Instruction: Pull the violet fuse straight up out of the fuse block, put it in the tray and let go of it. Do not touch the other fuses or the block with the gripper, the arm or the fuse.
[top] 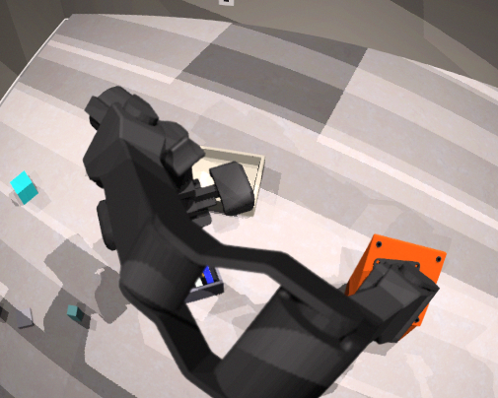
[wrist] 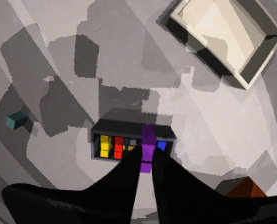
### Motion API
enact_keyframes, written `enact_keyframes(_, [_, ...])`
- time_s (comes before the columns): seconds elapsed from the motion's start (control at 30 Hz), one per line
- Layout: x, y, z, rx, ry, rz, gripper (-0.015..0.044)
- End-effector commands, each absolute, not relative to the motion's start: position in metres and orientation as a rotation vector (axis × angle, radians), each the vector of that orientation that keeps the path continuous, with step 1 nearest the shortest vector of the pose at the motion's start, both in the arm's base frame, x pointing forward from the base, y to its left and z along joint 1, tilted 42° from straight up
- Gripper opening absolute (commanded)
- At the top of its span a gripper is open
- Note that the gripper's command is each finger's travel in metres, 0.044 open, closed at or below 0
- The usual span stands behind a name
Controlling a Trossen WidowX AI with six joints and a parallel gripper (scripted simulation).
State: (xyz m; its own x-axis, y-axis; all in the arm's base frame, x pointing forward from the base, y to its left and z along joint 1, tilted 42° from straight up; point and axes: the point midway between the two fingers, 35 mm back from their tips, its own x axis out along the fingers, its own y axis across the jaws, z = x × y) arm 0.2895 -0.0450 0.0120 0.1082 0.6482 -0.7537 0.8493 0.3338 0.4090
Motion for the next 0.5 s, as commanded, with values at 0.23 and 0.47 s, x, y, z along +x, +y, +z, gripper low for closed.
enact_keyframes(0.23, [0.293, -0.093, -0.025, 1.375, 1.607, -0.266, 0.0])
enact_keyframes(0.47, [0.29, -0.122, -0.051, 1.374, 1.607, -0.266, 0.0])
